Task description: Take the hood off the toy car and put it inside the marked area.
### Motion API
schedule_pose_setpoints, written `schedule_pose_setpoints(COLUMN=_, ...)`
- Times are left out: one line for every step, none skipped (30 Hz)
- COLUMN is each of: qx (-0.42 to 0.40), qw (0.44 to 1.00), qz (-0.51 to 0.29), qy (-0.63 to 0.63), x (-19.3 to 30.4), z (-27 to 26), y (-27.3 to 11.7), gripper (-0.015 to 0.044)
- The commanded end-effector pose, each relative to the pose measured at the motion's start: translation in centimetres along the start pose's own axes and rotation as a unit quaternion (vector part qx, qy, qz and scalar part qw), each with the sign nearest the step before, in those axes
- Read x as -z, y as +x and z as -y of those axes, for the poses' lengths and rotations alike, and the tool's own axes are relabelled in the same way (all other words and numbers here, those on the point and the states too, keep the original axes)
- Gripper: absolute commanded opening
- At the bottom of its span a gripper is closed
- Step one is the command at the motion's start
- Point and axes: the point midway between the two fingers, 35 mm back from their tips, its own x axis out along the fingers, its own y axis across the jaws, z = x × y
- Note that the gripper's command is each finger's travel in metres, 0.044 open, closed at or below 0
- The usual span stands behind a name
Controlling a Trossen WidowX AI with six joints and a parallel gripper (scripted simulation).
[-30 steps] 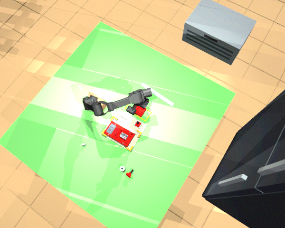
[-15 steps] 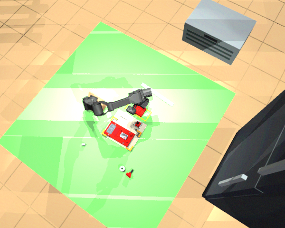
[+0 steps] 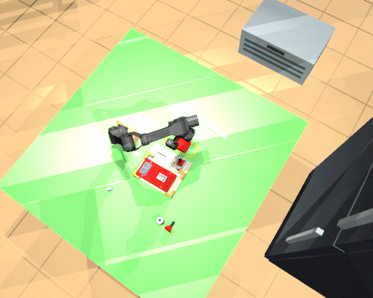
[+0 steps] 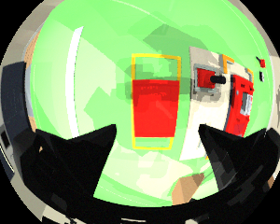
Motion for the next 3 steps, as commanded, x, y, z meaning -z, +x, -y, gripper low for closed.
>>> schedule_pose_setpoints(qx=-0.003, qw=1.0, qz=0.001, qy=0.003, x=-0.07, z=-0.01, y=-0.19, gripper=0.044)
schedule_pose_setpoints(qx=-0.003, qw=1.0, qz=0.001, qy=0.003, x=-0.07, z=-0.01, y=-0.19, gripper=0.044)
schedule_pose_setpoints(qx=-0.003, qw=1.0, qz=0.001, qy=0.003, x=-0.07, z=-0.01, y=-0.19, gripper=0.044)
